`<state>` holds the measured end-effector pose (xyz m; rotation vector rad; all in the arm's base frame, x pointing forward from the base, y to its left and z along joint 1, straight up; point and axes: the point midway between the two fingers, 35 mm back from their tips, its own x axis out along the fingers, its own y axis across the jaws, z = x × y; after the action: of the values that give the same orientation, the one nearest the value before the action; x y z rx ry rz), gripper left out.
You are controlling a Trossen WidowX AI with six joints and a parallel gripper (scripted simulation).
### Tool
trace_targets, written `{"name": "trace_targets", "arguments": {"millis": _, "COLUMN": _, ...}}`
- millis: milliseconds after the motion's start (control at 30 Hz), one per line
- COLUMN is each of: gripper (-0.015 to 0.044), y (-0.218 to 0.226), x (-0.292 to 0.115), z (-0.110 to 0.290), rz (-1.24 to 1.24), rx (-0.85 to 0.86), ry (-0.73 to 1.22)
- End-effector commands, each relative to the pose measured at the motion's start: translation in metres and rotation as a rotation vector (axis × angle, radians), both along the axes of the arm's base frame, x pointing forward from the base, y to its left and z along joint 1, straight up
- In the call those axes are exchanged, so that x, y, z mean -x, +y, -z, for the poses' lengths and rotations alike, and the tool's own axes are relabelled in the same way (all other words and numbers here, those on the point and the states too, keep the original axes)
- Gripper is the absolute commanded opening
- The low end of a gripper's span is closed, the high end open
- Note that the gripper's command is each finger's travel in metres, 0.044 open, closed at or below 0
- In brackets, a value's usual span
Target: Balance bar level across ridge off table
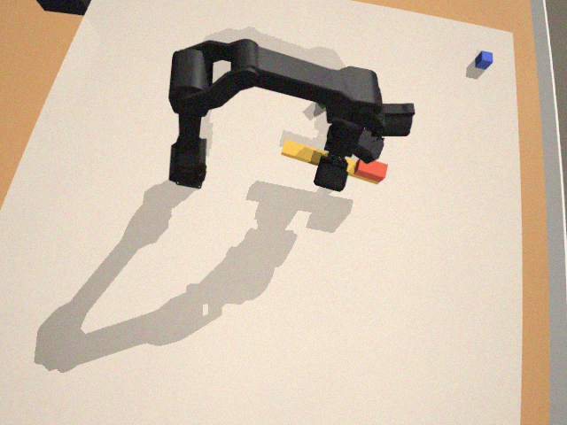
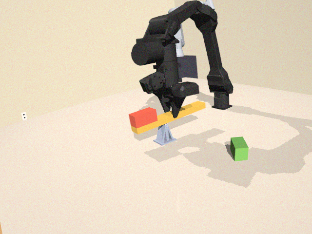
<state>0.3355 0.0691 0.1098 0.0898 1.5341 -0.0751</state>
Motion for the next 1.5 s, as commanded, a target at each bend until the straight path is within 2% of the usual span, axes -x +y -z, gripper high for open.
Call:
{"name": "trace_targets", "arguments": {"millis": 0, "gripper": 0.0, "y": -0.0001, "x": 0.0004, "z": 0.0016, "rz": 0.0, "rx": 0.0, "ry": 0.001}}
{"name": "trace_targets", "arguments": {"millis": 1467, "gripper": 0.0, "y": -0.0001, "x": 0.0009, "z": 0.0054, "rz": 0.0, "rx": 0.0, "ry": 0.001}}
